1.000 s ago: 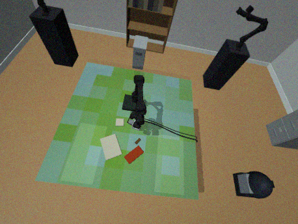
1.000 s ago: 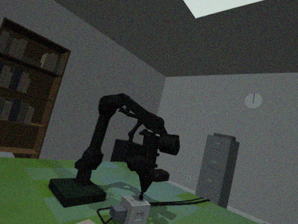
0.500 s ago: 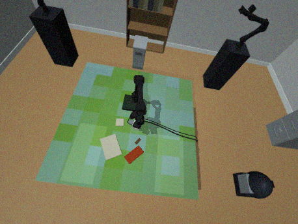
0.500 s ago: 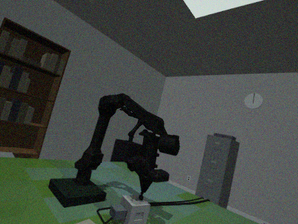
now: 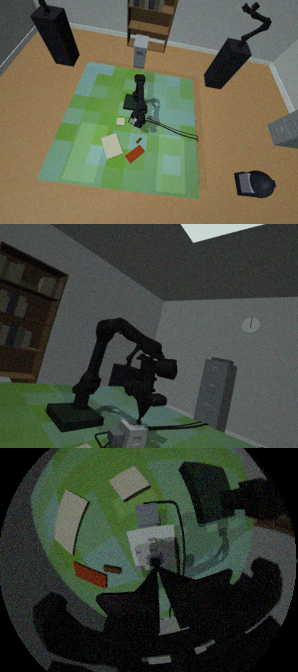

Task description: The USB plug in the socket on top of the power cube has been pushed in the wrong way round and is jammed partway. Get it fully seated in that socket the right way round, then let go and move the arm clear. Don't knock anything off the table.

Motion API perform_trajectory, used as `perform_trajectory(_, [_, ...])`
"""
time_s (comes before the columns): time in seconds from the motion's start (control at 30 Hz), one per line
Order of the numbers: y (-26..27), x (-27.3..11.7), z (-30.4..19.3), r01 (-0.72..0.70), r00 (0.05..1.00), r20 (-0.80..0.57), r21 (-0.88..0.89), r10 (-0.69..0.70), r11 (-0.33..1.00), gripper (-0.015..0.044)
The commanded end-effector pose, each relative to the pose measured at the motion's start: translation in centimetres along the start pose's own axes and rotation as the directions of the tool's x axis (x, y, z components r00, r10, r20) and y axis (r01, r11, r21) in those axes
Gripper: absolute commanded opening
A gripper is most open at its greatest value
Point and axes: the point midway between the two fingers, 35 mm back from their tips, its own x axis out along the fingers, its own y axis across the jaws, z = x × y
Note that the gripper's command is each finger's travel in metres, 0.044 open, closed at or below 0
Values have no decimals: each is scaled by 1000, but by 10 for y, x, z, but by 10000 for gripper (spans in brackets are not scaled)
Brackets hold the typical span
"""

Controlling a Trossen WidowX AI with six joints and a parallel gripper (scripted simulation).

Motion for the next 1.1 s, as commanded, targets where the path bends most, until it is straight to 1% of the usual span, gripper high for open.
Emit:
perform_trajectory(0.0, [0, 2, 0, 2, 1000, -1, -2, -2, 1000, 0])
perform_trajectory(0.77, [0, 2, 0, 2, 1000, -1, -2, -2, 1000, 0])
perform_trajectory(0.87, [0, 0, 0, 0, 1000, -1, 0, 0, 1000, 79])
perform_trajectory(0.9, [0, 0, 0, 0, 1000, -1, 0, 0, 1000, 95])
perform_trajectory(1.07, [0, 0, 0, 0, 1000, -1, 0, 0, 1000, 95])
